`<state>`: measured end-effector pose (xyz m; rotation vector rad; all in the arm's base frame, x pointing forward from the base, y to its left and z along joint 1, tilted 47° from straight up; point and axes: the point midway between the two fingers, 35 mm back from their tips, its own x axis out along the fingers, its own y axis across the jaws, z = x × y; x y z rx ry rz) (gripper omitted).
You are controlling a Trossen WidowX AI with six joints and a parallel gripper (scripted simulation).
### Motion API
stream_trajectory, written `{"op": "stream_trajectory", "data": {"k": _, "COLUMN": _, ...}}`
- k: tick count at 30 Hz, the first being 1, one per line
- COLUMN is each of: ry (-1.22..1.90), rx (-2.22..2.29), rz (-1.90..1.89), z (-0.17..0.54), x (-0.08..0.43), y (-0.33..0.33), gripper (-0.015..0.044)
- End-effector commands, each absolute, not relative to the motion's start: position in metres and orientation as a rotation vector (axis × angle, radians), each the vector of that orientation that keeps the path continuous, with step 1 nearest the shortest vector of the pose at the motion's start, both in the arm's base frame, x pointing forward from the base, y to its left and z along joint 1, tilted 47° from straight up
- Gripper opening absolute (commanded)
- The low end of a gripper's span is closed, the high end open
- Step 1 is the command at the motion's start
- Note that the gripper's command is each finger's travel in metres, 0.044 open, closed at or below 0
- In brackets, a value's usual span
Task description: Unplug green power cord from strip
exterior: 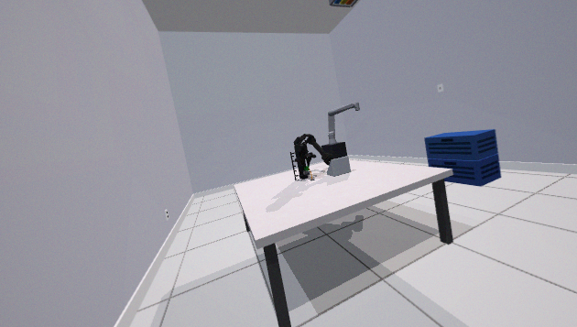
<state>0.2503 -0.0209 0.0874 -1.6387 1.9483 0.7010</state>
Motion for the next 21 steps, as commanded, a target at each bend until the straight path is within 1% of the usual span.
{"op": "stream_trajectory", "data": {"k": 1, "ry": 1.922, "rx": -1.622, "rz": 0.723, "z": 0.077, "x": 0.252, "y": -0.008, "gripper": 0.0}}
{"op": "stream_trajectory", "data": {"k": 21, "ry": 1.92, "rx": -1.624, "rz": 0.727, "z": 0.056, "x": 0.253, "y": 0.018, "gripper": 0.0}}
